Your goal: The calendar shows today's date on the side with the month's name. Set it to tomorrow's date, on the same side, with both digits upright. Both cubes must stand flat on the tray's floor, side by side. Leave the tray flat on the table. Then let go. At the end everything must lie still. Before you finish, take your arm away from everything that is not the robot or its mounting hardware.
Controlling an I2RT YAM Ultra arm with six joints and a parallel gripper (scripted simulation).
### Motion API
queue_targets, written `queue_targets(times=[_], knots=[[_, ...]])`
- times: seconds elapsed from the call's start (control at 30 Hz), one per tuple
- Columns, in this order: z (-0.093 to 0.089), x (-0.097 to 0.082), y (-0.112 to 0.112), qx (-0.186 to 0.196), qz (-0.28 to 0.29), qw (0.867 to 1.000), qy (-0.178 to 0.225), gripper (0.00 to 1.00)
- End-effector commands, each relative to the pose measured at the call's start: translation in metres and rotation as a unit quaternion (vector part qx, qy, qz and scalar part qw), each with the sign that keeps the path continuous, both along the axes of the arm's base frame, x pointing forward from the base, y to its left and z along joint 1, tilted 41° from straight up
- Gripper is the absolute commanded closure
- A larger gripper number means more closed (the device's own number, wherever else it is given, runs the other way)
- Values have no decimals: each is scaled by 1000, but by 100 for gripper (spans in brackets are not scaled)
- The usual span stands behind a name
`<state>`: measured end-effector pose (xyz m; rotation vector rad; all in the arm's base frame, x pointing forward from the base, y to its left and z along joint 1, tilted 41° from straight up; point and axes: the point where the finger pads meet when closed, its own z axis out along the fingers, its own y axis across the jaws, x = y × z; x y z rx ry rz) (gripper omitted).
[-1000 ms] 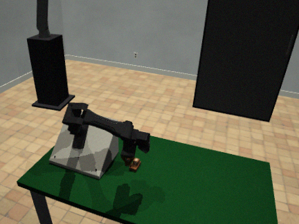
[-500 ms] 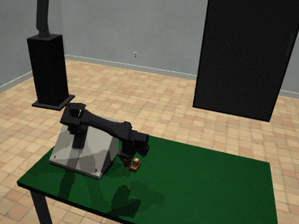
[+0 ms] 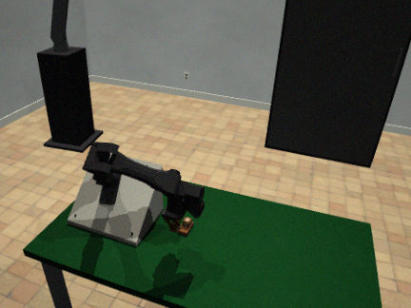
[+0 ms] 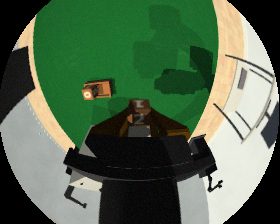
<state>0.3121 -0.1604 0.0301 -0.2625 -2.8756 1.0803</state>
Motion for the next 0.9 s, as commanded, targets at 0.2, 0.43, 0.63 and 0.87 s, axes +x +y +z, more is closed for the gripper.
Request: queue_targets(times=[0.2, 0.43, 0.63, 0.87], knots=[[-23, 2, -20, -2, 6, 1000, -9, 74], [-44, 0, -38, -2, 6, 1000, -9, 74], [-57, -2, -50, -3, 6, 1000, -9, 74], [-63, -3, -55, -3, 6, 1000, -9, 74]])
